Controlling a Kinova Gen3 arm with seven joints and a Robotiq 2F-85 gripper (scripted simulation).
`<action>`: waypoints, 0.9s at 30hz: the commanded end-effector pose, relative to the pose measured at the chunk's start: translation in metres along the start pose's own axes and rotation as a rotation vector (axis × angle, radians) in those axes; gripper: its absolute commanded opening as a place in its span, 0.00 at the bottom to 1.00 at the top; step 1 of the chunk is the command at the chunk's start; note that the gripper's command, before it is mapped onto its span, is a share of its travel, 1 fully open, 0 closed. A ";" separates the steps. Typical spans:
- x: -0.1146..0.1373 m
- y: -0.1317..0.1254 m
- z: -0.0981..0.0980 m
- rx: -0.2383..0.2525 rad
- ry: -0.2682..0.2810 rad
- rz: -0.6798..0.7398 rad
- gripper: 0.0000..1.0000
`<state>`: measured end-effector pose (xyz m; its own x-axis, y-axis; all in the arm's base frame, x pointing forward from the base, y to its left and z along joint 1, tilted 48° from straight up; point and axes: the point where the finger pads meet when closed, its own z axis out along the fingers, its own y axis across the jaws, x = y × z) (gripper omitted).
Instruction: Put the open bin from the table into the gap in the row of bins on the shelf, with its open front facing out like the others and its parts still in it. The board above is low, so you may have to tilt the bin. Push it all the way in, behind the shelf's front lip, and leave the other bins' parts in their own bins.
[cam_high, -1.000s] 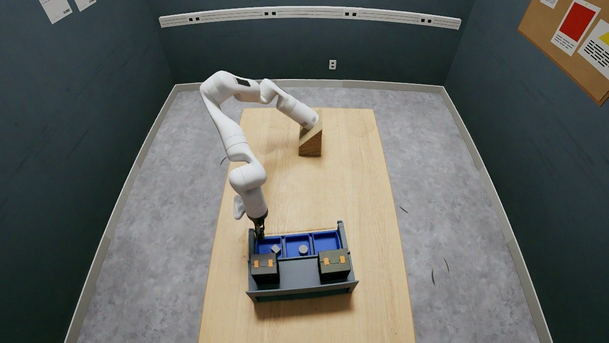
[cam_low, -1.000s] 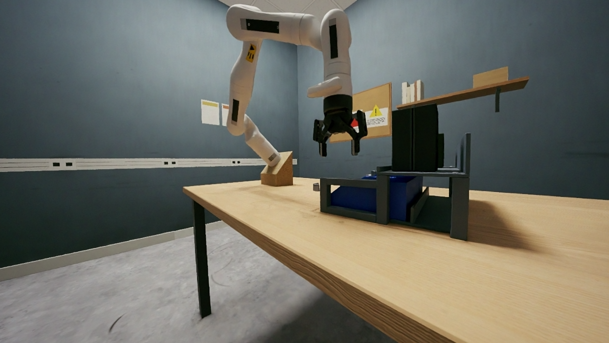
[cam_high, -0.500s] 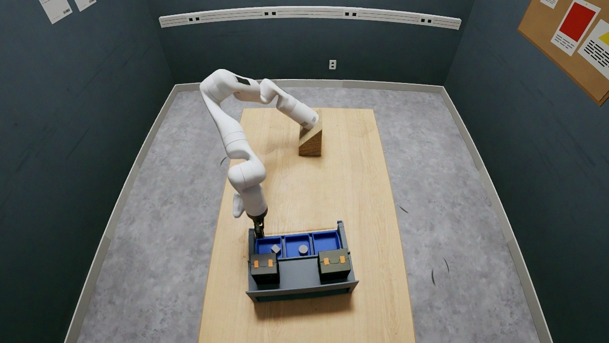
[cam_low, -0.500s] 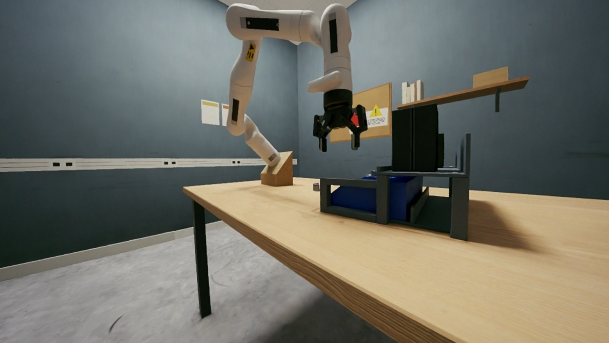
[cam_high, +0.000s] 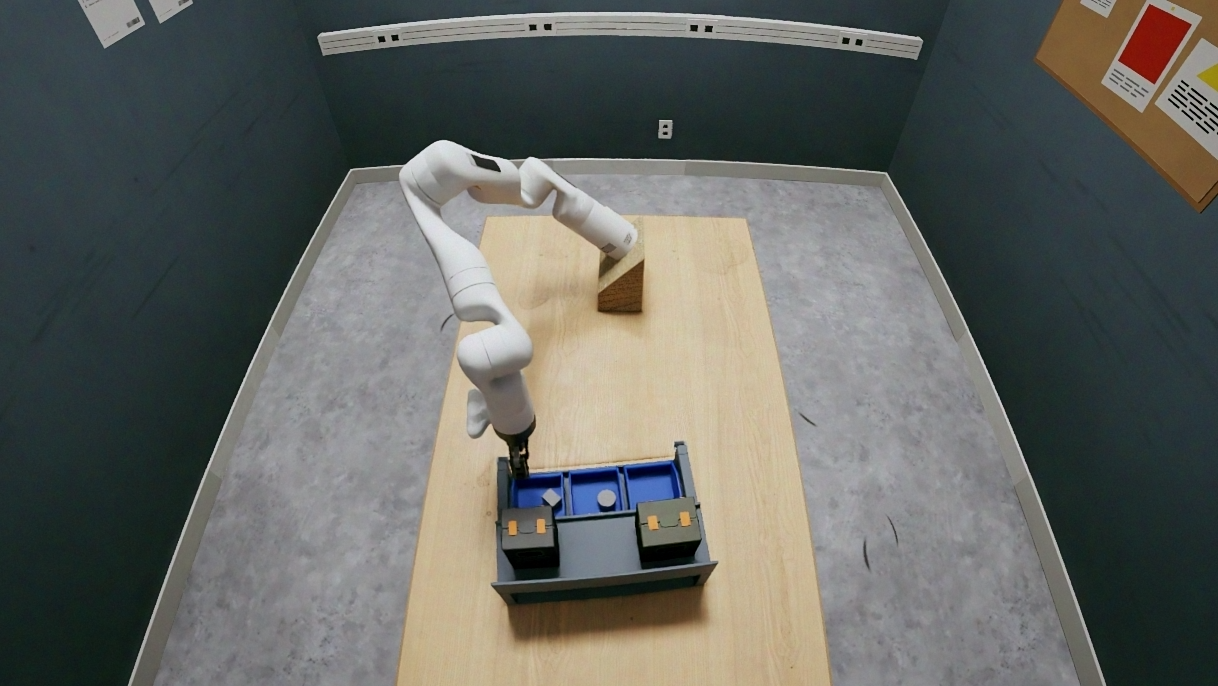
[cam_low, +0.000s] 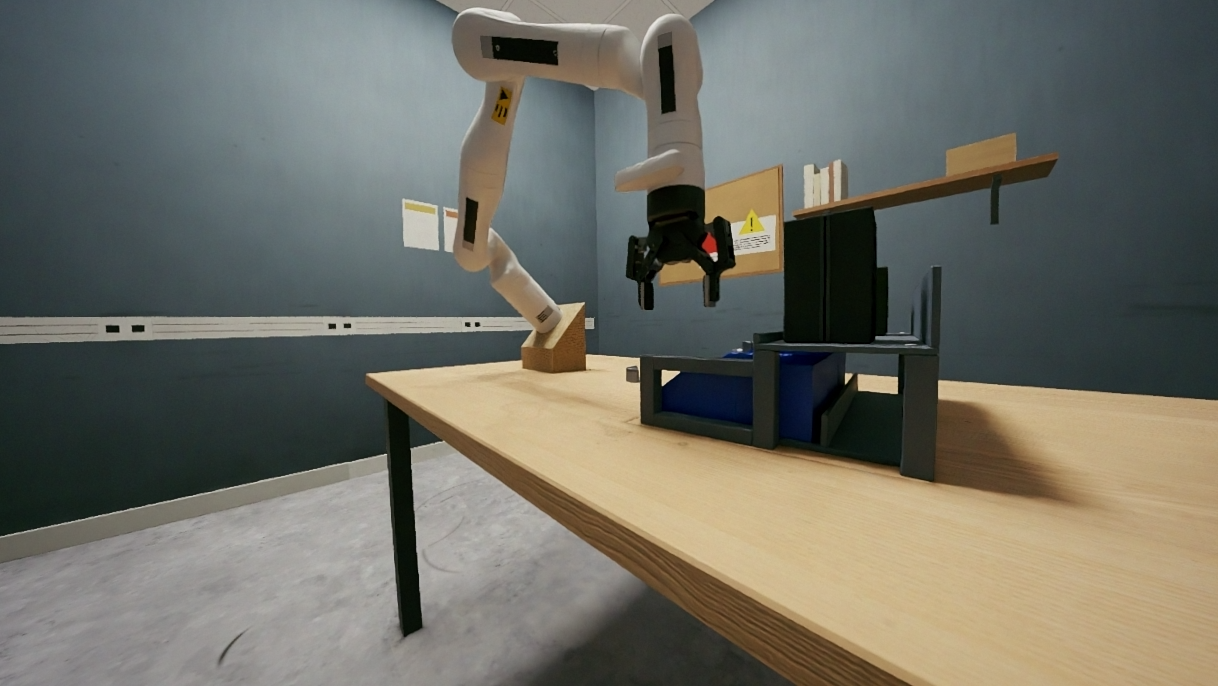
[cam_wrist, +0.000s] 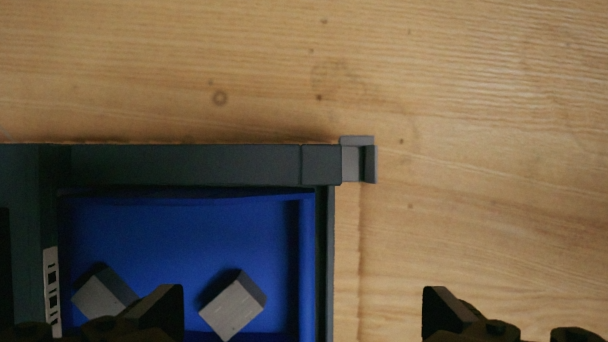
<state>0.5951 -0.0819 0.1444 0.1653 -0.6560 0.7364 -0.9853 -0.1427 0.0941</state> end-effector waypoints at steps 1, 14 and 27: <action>0.000 -0.001 -0.001 0.002 0.000 0.000 1.00; 0.000 -0.001 0.003 0.002 0.000 0.000 1.00; 0.000 -0.001 0.005 0.002 0.000 0.000 1.00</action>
<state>0.5953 -0.0858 0.1409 0.1653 -0.6561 0.7363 -0.9853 -0.1426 0.0941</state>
